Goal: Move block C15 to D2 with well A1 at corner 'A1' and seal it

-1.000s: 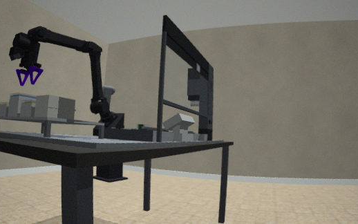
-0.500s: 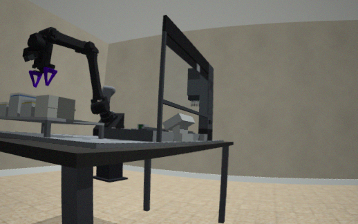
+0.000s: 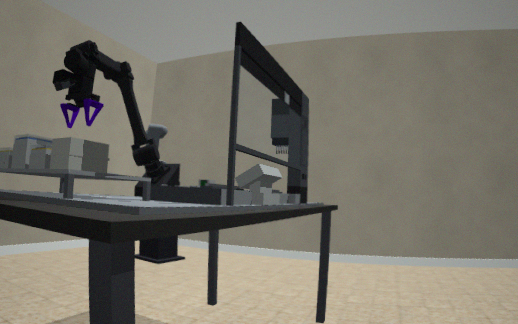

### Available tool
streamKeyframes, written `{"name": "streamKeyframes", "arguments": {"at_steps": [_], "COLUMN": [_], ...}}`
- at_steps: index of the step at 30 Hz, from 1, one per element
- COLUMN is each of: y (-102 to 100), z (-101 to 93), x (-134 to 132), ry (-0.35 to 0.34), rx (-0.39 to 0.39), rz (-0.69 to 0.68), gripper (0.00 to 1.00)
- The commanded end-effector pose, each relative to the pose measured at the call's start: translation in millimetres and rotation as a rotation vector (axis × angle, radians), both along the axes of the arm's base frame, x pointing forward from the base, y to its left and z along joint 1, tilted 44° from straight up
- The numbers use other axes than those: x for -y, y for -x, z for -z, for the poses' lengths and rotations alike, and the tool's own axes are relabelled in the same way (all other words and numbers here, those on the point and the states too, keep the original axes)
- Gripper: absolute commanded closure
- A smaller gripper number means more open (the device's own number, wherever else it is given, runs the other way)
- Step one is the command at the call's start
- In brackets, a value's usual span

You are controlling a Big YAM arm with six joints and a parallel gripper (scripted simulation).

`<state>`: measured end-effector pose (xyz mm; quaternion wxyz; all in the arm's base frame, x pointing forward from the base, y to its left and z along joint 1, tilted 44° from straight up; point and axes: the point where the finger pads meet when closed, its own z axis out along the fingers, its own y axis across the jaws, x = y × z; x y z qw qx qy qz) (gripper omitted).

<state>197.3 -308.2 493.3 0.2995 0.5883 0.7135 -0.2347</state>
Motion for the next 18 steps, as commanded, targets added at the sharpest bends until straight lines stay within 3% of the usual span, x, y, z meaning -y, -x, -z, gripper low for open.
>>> {"name": "streamKeyframes", "arguments": {"at_steps": [1, 4, 13, 14, 15, 18], "y": [-4.1, -19.5, -54.1, -54.1, -47.6, -47.6], "z": [-3.5, 9.7, 25.4, 25.4, 4.5, 4.5], "x": [-7.4, -11.8, -36.4, -36.4, -35.8, -35.8], "ry": [0.006, -0.016, -0.017, -0.017, 0.016, 0.016], "rx": [0.045, 0.023, 0.019, 0.019, 0.061, 0.061], "rz": [0.021, 0.021, 0.02, 0.02, 0.023, 0.023], "gripper": [0.0, 0.0, 0.0, 0.0, 0.0, 0.0]}}
